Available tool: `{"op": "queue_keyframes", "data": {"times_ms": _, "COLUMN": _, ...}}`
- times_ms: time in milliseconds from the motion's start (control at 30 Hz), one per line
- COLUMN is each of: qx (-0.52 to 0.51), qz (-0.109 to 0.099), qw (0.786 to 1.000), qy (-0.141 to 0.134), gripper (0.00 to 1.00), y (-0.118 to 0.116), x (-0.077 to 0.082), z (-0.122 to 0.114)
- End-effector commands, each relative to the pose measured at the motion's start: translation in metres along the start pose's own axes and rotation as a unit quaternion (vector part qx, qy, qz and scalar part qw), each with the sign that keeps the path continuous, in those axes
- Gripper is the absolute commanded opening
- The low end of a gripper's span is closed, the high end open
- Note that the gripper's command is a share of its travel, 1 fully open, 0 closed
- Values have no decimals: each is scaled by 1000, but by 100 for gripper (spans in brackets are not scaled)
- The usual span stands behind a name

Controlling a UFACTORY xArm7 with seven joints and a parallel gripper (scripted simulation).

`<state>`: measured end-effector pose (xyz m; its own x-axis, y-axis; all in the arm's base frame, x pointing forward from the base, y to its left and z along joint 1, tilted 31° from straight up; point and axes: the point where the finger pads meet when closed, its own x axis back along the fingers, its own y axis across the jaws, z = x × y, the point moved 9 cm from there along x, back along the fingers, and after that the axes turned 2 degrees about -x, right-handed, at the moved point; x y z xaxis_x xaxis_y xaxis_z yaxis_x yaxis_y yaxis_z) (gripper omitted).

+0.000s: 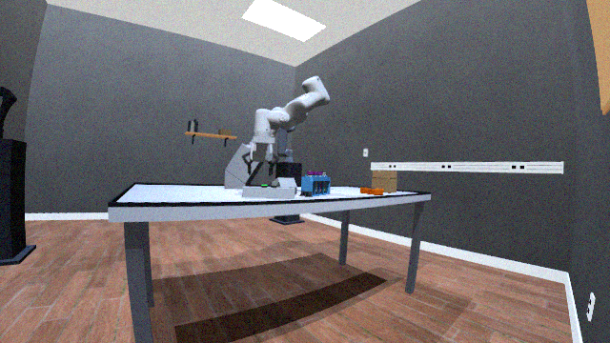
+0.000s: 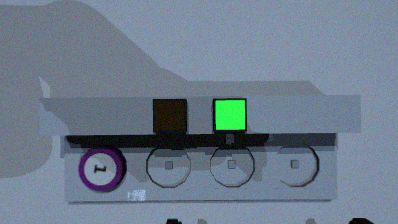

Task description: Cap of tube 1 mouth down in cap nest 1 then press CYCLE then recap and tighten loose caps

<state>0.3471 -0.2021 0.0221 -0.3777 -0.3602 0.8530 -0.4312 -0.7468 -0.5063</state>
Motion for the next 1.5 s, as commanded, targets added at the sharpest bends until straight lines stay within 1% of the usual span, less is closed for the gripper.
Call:
{"op": "queue_keyframes", "data": {"times_ms": 0, "qx": -1, "qz": -1, "qw": 1000, "qy": 2, "gripper": 100, "y": 1, "x": 2, "z": 1}}
{"op": "queue_keyframes", "data": {"times_ms": 1333, "qx": -1, "qz": -1, "qw": 1000, "qy": 2, "gripper": 100, "y": 1, "x": 2, "z": 1}}
{"op": "queue_keyframes", "data": {"times_ms": 1367, "qx": -1, "qz": -1, "qw": 1000, "qy": 2, "gripper": 46, "y": -6, "x": 6, "z": 2}}
{"op": "queue_keyframes", "data": {"times_ms": 1467, "qx": -1, "qz": 0, "qw": 1000, "qy": 2, "gripper": 46, "y": -27, "x": 19, "z": 7}}
